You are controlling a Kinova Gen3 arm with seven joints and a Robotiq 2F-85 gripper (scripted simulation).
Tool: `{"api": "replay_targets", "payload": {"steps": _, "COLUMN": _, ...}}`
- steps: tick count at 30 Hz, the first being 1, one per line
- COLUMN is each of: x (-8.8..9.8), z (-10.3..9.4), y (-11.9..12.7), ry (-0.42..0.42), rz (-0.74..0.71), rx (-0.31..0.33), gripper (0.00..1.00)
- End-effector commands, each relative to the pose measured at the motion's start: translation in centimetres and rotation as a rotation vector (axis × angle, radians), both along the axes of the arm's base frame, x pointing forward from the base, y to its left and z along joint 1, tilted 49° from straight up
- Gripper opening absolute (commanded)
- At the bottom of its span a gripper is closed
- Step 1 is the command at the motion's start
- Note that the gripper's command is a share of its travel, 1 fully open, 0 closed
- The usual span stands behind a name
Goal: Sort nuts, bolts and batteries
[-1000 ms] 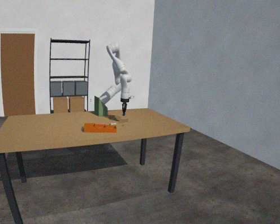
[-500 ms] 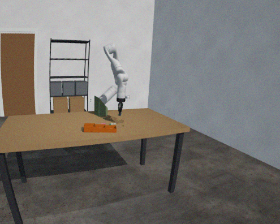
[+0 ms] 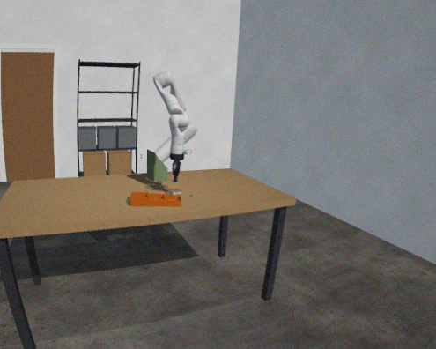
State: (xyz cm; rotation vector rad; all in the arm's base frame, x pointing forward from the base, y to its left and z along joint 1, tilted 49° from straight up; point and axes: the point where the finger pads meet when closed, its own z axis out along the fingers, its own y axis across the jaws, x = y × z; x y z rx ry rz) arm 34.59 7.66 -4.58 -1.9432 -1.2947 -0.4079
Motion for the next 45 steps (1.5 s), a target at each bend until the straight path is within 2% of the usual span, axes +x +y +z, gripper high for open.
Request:
{"api": "replay_targets", "payload": {"steps": 1, "x": 0.9, "z": -1.4, "y": -0.9, "ry": 0.008, "rz": -0.019, "rx": 0.01, "gripper": 0.0}}
{"api": "replay_targets", "payload": {"steps": 8, "x": 2.2, "z": -4.4, "y": -3.4, "ry": 0.008, "rz": -0.019, "rx": 0.01, "gripper": 0.0}}
{"api": "replay_targets", "payload": {"steps": 10, "x": 2.2, "z": -4.4, "y": -3.4, "ry": 0.008, "rz": -0.019, "rx": 0.01, "gripper": 0.0}}
{"api": "replay_targets", "payload": {"steps": 25, "x": 5.2, "z": -11.0, "y": -8.7, "ry": 0.008, "rz": -0.019, "rx": 0.01, "gripper": 0.0}}
{"api": "replay_targets", "payload": {"steps": 27, "x": 5.2, "z": -11.0, "y": -8.7, "ry": 0.008, "rz": -0.019, "rx": 0.01, "gripper": 0.0}}
{"api": "replay_targets", "payload": {"steps": 33, "x": 6.4, "z": -13.7, "y": -10.9, "ry": -0.194, "rz": 0.162, "rx": 0.046, "gripper": 0.0}}
{"api": "replay_targets", "payload": {"steps": 40, "x": 7.8, "z": -16.8, "y": -13.4, "ry": -0.193, "rz": 0.161, "rx": 0.046, "gripper": 0.0}}
{"api": "replay_targets", "payload": {"steps": 45, "x": 7.9, "z": -17.0, "y": -13.6, "ry": -0.193, "rz": 0.161, "rx": 0.046, "gripper": 0.0}}
